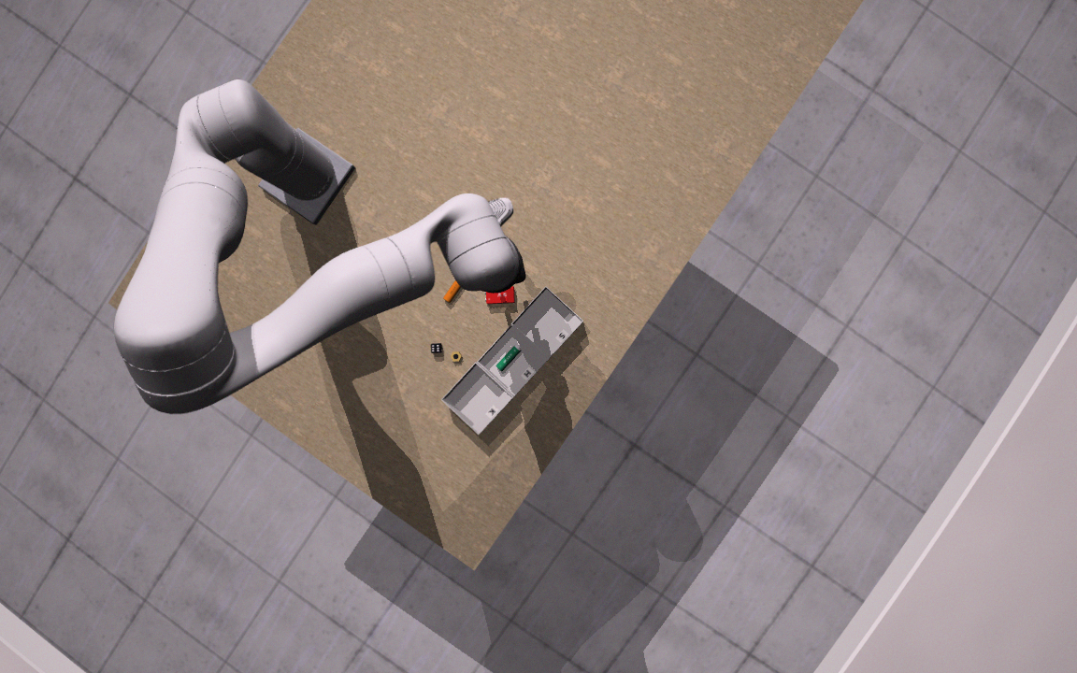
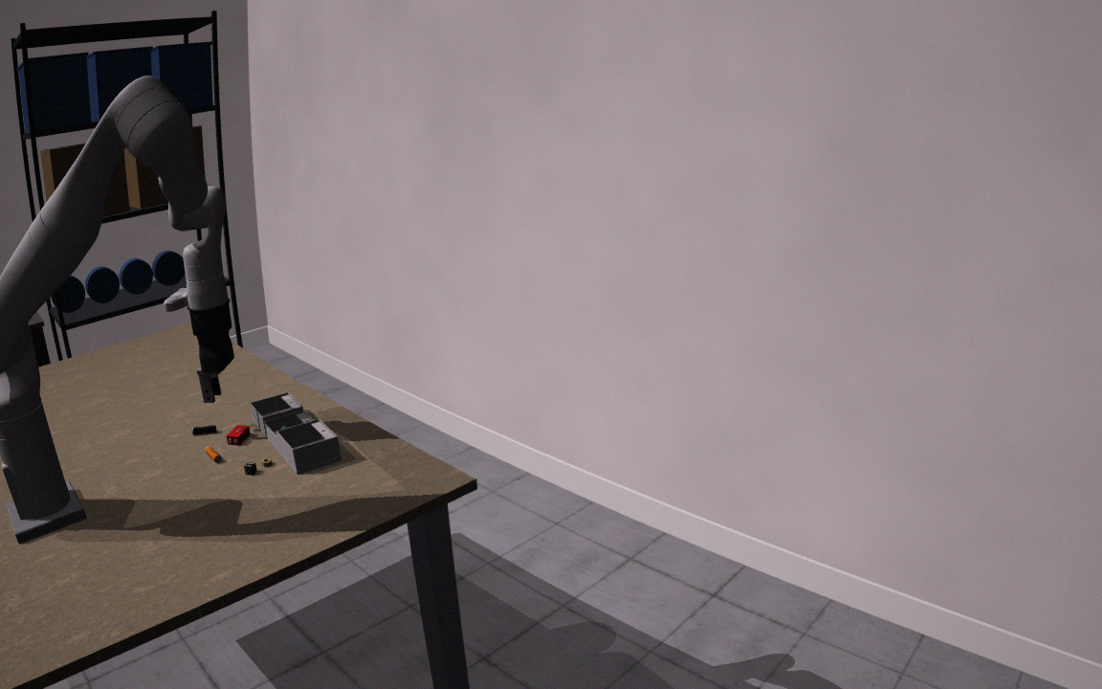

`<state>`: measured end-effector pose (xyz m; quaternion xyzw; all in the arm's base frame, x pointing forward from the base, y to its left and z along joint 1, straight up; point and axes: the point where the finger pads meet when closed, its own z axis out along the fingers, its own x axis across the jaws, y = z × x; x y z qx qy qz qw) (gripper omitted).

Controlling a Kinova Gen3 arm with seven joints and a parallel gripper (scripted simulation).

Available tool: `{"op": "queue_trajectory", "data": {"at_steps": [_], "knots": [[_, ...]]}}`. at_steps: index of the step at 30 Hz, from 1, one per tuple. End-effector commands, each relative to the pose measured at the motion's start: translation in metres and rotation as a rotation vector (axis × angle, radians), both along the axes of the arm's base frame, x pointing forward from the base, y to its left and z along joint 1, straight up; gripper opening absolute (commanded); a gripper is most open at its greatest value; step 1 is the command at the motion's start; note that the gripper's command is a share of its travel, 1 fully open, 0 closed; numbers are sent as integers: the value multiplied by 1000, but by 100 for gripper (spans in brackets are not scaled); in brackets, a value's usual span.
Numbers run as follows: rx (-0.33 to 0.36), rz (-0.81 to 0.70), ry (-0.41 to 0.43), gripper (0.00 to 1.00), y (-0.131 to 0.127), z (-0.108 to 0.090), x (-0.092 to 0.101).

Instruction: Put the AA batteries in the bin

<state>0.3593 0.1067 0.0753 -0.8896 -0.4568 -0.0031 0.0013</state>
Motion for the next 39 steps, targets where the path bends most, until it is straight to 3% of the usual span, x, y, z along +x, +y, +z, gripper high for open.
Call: {"op": "queue_trajectory", "data": {"at_steps": [1,5,39], "knots": [[-1,91,5,60,17,0,-15],[-1,230,4,60,30,1,-27],[-1,230,4,60,28,1,-26]]}}
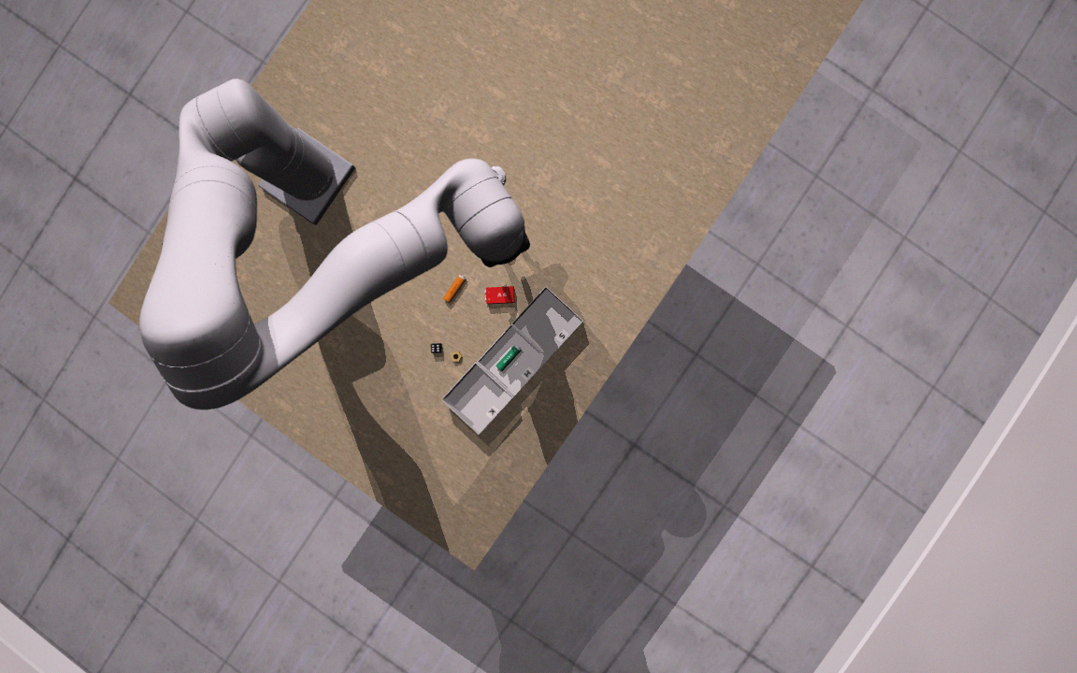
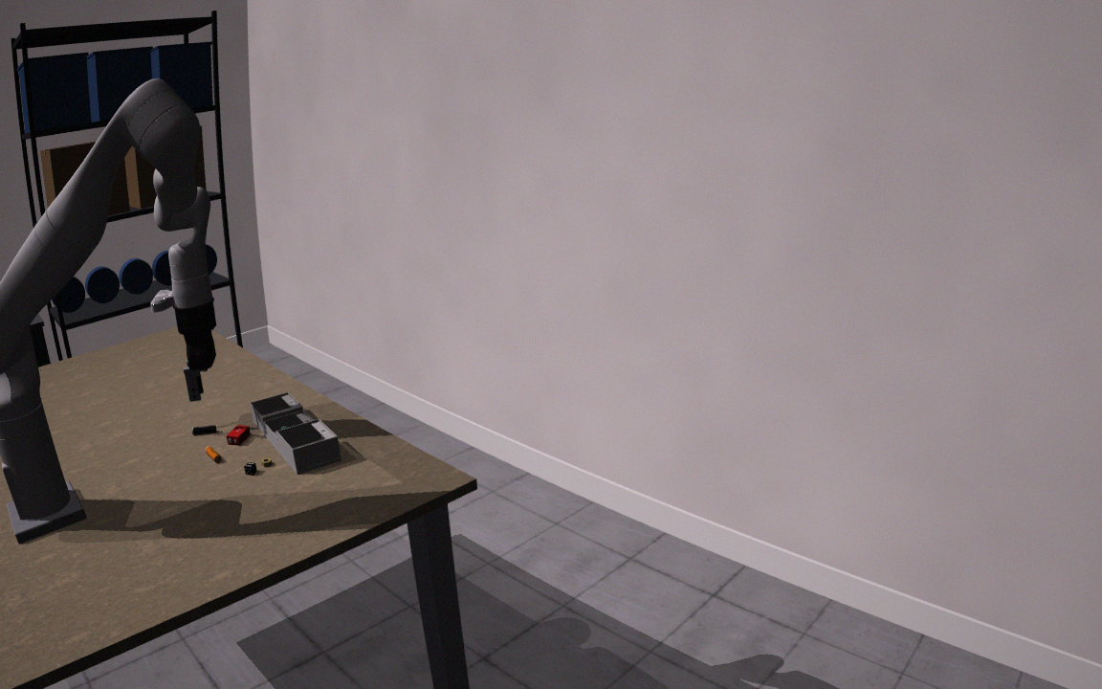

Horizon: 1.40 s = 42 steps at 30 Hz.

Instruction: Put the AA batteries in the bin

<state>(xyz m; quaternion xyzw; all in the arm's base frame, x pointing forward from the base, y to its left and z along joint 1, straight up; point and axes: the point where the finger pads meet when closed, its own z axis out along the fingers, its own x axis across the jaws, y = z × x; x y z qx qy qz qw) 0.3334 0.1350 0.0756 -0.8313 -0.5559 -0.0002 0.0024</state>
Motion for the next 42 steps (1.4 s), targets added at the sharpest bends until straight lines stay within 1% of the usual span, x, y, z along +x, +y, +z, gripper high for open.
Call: {"op": "queue_trajectory", "data": {"at_steps": [1,12,14,19,38,42], "knots": [[0,0,-1,60,0,0,0],[0,0,-1,60,2,-43,-3],[0,0,-1,60,2,-43,-3],[0,0,-1,60,2,-62,-3],[0,0,-2,60,1,-62,-1],[0,0,-1,60,1,-67,0]]}}
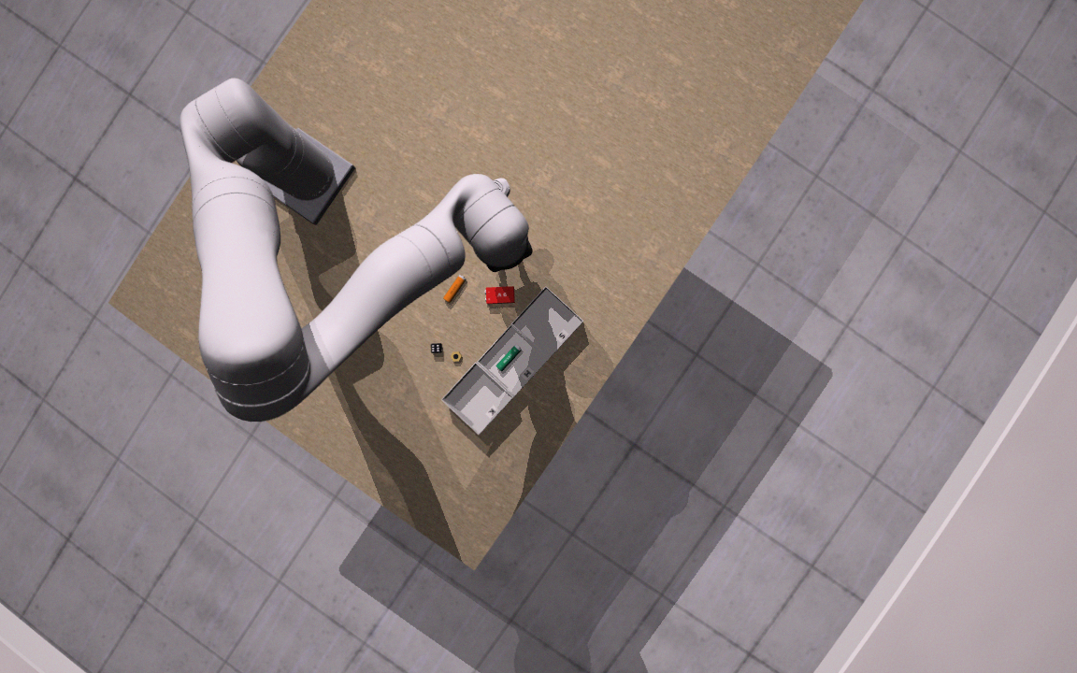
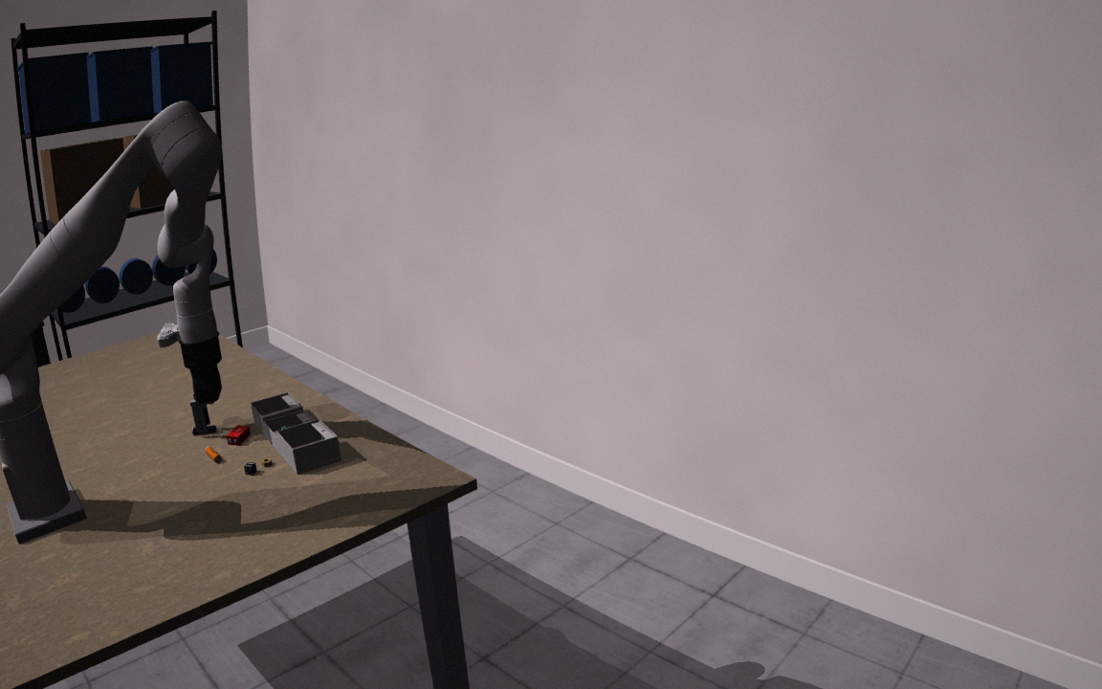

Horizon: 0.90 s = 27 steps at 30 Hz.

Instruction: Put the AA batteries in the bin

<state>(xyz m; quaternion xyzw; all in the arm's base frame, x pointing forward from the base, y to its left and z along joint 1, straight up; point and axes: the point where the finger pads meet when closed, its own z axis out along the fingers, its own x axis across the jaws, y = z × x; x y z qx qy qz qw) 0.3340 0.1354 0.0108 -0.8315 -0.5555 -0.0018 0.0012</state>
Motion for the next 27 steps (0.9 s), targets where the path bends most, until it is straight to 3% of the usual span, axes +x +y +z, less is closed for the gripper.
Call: {"op": "queue_trajectory", "data": {"at_steps": [1,17,18,27], "knots": [[0,1,3,60,0,-4,-1],[0,1,3,60,0,-9,-1],[0,1,3,31,0,-9,-1],[0,1,2,31,0,-9,-1]]}}
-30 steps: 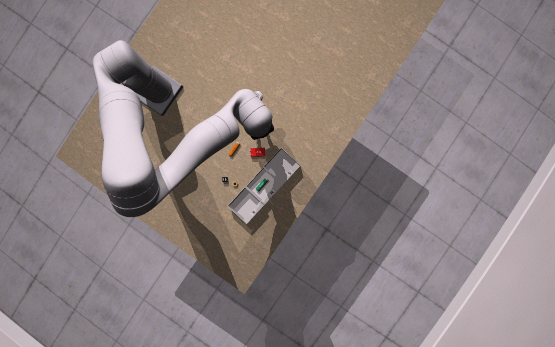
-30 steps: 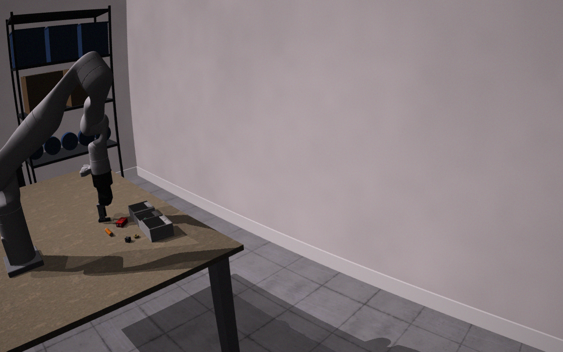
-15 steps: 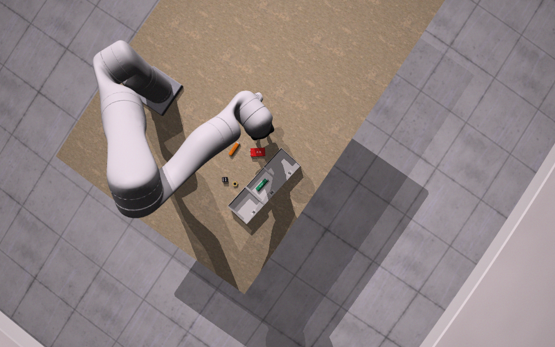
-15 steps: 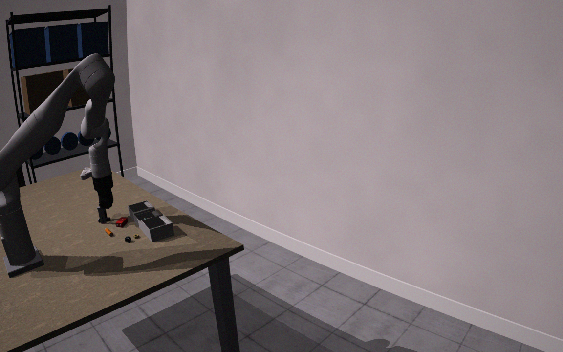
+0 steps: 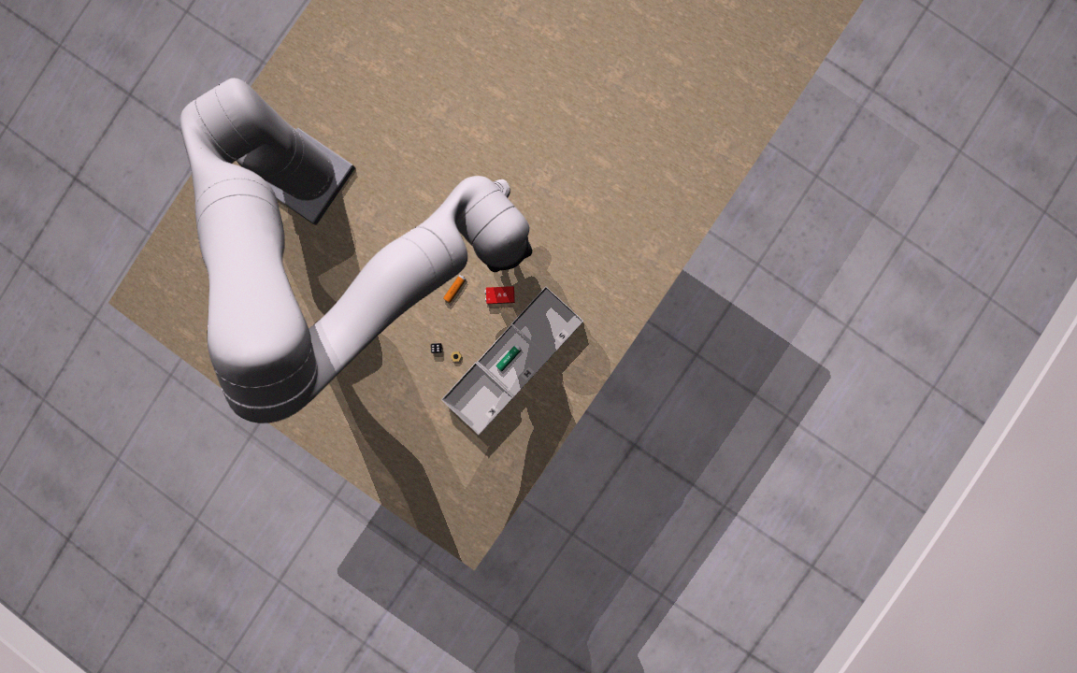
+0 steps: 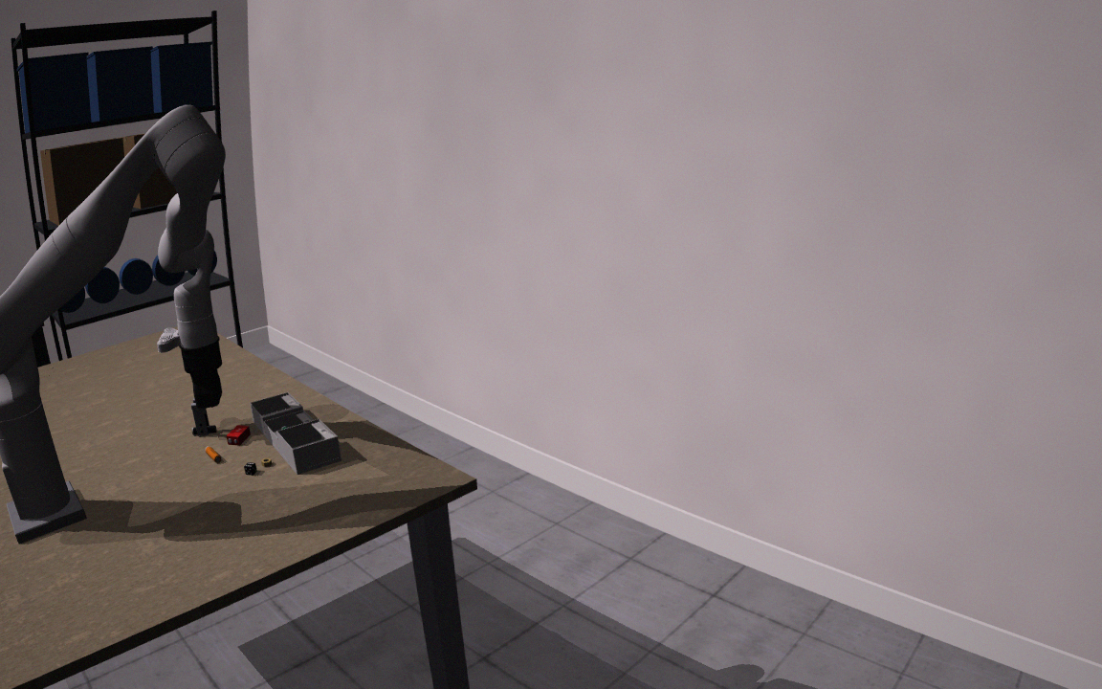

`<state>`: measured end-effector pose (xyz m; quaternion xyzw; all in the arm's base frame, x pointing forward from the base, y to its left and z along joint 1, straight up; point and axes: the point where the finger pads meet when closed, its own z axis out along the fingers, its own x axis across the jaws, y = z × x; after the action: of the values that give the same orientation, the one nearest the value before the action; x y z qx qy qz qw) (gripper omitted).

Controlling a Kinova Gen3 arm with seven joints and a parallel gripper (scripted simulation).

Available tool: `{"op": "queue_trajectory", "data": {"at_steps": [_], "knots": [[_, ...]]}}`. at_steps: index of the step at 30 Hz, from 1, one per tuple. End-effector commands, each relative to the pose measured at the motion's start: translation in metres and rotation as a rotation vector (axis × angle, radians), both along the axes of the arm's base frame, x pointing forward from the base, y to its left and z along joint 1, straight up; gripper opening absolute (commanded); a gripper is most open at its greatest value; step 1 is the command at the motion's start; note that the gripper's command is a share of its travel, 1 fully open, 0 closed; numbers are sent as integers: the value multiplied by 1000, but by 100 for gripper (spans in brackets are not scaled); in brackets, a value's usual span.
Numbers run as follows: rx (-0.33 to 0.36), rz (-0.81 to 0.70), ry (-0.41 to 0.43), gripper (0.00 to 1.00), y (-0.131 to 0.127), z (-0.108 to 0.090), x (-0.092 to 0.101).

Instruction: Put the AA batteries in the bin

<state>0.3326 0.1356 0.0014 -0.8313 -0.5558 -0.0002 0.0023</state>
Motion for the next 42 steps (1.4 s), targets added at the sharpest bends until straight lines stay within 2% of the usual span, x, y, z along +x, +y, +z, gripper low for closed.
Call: {"op": "queue_trajectory", "data": {"at_steps": [1,22,28,30,42], "knots": [[0,0,-1,31,0,0,0],[0,0,-1,31,0,0,0],[0,0,-1,31,0,20,0],[0,0,-1,31,0,20,0],[0,0,-1,31,0,60,1]]}}
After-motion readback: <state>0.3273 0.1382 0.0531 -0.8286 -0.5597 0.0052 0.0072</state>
